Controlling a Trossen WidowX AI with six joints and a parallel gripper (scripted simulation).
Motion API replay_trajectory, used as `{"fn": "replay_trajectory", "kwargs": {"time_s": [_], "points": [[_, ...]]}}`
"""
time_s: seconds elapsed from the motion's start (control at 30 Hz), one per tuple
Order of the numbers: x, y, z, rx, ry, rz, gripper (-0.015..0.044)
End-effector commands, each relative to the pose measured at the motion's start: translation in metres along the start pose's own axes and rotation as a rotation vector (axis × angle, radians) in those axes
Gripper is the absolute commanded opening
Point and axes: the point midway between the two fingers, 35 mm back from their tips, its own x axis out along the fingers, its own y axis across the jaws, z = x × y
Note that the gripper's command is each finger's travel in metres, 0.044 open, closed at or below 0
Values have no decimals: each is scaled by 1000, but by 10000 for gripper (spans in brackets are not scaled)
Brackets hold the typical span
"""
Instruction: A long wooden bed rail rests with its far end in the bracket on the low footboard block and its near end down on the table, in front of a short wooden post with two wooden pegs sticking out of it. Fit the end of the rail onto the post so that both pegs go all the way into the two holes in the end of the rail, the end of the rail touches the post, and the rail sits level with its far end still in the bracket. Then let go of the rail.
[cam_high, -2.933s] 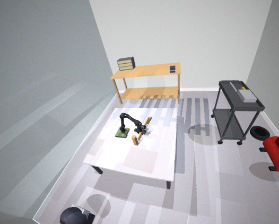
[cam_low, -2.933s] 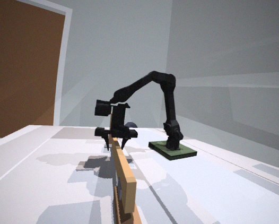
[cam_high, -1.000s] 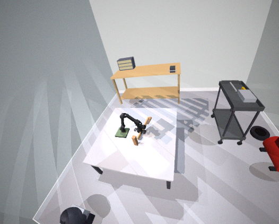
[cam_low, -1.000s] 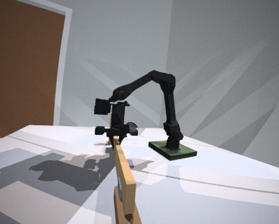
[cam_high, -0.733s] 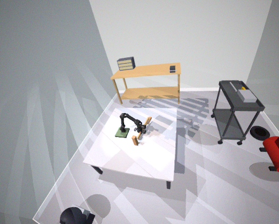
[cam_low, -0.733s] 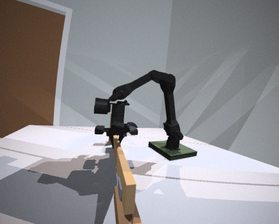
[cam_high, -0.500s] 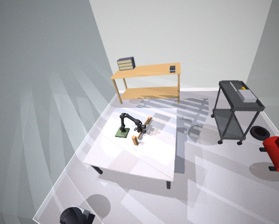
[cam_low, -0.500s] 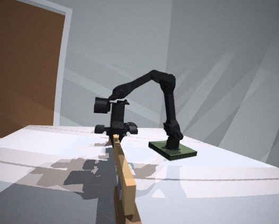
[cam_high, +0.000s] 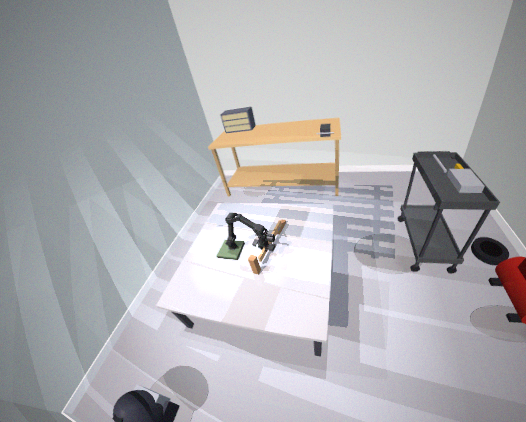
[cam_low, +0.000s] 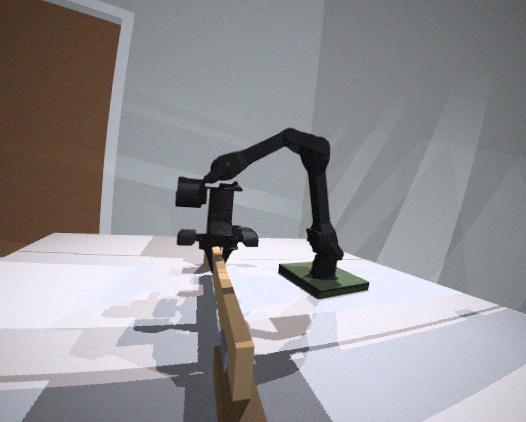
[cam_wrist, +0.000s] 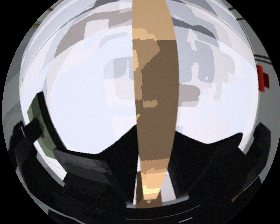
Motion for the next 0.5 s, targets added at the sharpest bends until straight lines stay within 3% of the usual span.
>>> {"fn": "replay_trajectory", "kwargs": {"time_s": [0.0,0.47], "points": [[-9,-3,0,-2,-5,-26,0],[-13,-3,0,-2,-5,-26,0]]}}
